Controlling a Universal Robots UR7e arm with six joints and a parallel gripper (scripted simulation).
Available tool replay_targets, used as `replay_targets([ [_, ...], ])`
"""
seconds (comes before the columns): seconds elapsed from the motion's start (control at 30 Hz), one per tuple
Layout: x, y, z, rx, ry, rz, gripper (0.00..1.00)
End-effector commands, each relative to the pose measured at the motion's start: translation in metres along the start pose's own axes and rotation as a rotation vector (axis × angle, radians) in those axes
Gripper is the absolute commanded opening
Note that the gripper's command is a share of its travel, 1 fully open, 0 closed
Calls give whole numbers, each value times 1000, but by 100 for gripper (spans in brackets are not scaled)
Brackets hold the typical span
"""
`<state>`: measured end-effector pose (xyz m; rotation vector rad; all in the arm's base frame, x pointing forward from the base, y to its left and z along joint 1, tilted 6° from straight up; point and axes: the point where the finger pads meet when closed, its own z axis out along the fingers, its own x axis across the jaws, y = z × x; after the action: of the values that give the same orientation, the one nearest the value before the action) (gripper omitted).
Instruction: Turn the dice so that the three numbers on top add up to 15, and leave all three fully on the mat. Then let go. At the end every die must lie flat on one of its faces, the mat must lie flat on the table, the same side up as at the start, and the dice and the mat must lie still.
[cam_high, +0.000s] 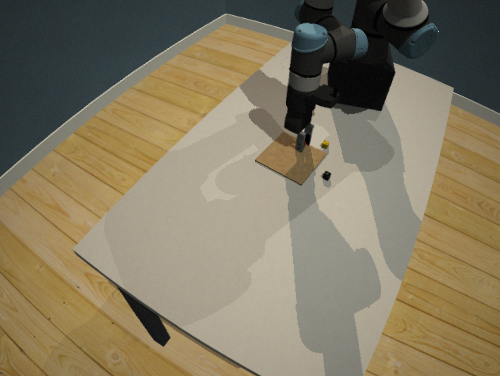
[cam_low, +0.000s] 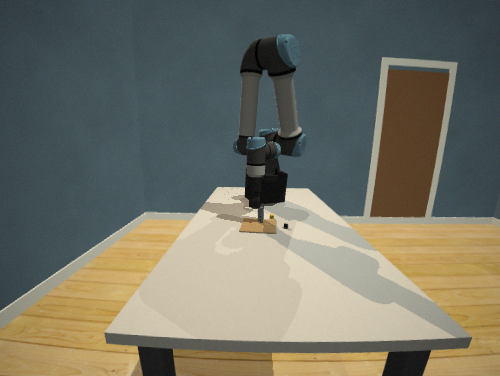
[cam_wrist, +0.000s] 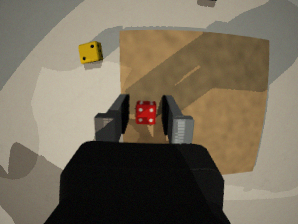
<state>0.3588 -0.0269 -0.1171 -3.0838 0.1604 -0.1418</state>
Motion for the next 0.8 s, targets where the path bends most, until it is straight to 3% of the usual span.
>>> replay_targets([
  [0.0, 3, 1, -6, -3, 5, -2, 64],
  [0.37, 3, 1, -25, -3, 5, -2, 64],
  [0.77, 2, 1, -61, -3, 5, -2, 64],
])
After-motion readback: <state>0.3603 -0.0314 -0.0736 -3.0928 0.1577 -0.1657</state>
